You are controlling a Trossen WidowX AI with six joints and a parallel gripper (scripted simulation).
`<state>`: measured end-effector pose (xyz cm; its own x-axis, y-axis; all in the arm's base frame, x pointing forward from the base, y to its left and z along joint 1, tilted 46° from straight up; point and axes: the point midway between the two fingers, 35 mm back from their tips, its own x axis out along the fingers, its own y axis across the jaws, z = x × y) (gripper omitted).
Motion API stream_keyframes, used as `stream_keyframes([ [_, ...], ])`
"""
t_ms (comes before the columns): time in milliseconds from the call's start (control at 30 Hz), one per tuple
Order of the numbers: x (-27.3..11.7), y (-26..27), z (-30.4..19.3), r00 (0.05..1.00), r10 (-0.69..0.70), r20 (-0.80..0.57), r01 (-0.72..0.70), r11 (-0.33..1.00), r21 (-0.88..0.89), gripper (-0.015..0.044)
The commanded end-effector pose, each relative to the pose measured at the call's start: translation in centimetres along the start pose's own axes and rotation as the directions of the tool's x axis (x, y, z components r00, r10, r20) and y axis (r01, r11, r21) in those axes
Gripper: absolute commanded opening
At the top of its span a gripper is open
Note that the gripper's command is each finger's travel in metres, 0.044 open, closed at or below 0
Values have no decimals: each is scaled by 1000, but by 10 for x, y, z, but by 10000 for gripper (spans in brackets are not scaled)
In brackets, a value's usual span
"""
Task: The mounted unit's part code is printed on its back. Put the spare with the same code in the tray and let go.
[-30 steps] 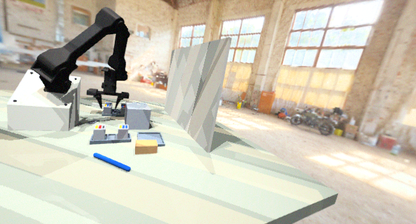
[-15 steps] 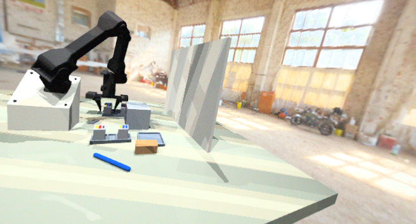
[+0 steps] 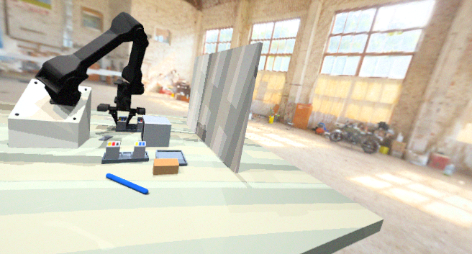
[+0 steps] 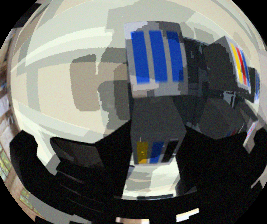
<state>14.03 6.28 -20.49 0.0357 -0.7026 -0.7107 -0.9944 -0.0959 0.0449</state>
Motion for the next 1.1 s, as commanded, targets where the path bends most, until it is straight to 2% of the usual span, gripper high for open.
stream_keyframes([
  [0,0,0,0,1000,0,0,0,1000,0,0],
  [233,-1,0,0,1000,0,1,0,1000,0,0],
  [633,-75,0,1,1000,-2,2,2,1000,-6,0],
  [967,-78,0,0,1000,-2,-4,2,1000,-13,0],
  [1067,-97,-1,-1,1000,-2,-2,2,1000,-11,0],
])
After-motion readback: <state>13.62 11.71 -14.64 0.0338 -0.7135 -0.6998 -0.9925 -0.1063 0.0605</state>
